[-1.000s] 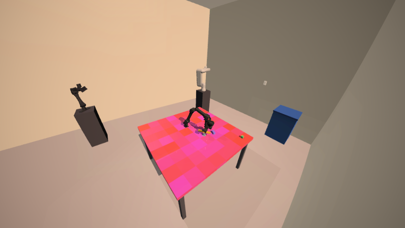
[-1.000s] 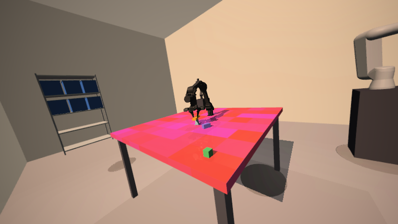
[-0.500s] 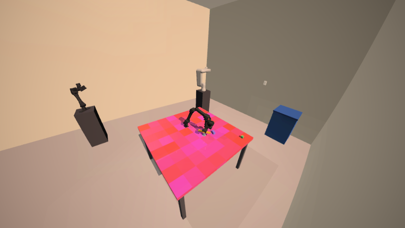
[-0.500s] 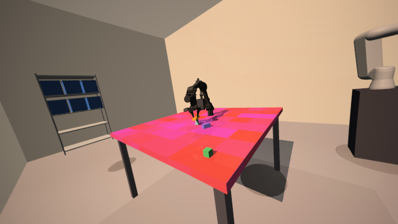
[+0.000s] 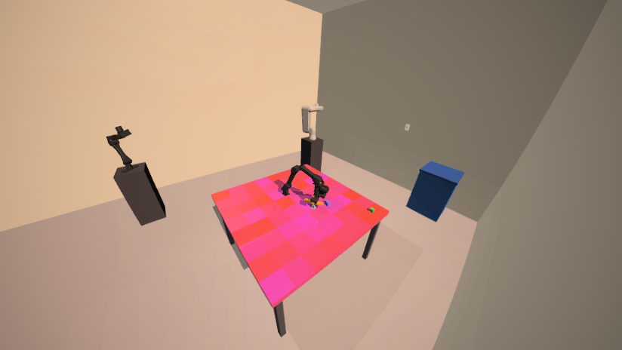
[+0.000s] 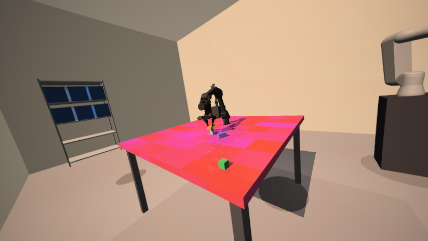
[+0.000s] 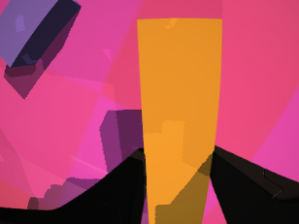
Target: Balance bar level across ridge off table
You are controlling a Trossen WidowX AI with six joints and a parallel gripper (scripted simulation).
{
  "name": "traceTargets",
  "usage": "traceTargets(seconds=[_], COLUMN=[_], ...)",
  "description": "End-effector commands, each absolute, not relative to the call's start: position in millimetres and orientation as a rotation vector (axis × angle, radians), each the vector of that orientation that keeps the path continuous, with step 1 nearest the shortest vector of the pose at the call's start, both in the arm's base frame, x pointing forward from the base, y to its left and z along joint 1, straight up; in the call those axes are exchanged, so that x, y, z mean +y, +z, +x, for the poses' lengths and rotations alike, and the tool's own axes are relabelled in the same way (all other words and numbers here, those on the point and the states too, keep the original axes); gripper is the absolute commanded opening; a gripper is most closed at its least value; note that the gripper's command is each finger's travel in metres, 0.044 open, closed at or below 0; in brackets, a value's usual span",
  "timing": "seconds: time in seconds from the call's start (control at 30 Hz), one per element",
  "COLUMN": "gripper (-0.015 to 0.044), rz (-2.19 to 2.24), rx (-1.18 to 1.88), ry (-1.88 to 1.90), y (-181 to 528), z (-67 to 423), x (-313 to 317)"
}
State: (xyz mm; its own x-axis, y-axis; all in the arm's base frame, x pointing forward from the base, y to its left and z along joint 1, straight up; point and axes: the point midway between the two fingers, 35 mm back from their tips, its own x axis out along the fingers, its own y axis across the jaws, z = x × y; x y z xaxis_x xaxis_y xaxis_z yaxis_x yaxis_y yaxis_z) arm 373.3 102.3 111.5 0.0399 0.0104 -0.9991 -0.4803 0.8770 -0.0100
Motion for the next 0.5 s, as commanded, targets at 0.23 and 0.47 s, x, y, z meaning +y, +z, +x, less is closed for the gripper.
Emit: traceTargets(seconds=[0.23,0.47], gripper=[0.0,0.0], rz=[-0.392,-0.392], rx=[1.493,1.493], ry=[0.393,0.393], y=[109.3,108.6], z=[373.4,373.4], x=[102.4,102.5])
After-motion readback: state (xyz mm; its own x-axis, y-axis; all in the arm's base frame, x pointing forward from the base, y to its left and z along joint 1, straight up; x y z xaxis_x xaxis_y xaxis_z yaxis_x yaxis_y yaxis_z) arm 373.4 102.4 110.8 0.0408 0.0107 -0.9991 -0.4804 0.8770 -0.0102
